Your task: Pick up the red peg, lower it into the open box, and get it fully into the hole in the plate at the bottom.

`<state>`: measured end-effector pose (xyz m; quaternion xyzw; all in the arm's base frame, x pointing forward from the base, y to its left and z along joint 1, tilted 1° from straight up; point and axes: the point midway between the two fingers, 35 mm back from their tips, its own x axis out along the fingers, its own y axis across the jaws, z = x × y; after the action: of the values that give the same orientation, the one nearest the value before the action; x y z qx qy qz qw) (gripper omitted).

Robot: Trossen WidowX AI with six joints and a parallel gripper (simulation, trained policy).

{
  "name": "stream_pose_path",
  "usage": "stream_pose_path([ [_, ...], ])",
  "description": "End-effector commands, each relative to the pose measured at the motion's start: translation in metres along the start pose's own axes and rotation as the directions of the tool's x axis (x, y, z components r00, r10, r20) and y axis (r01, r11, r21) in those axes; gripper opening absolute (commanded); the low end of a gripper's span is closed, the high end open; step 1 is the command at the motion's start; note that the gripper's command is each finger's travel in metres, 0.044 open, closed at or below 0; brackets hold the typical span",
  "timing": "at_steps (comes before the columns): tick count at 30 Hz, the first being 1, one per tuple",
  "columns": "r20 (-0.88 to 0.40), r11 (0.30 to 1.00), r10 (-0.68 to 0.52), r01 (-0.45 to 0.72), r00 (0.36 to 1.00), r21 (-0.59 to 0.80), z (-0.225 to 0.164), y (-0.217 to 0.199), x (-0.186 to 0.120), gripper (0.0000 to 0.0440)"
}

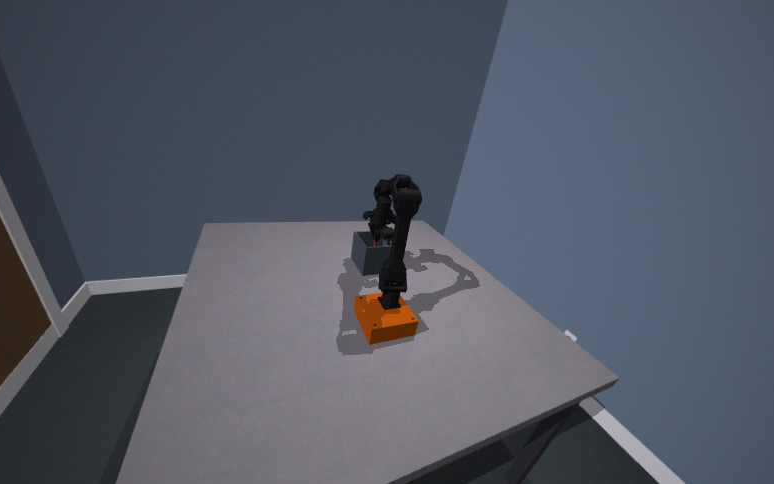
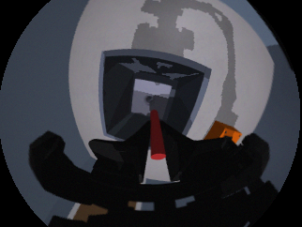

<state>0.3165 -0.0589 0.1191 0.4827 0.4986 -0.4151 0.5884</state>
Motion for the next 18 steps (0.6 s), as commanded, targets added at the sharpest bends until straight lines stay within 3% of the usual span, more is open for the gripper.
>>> stream_pose_path([
  [1, -0.011, 1.0, -0.007, 0.007, 1.0, -0.005, 0.003, 0.0, 0.01, 0.0],
  [18, -0.037, 0.998, -0.021, 0.018, 0.999, -0.067, 0.012, 0.01, 0.054, 0.0],
])
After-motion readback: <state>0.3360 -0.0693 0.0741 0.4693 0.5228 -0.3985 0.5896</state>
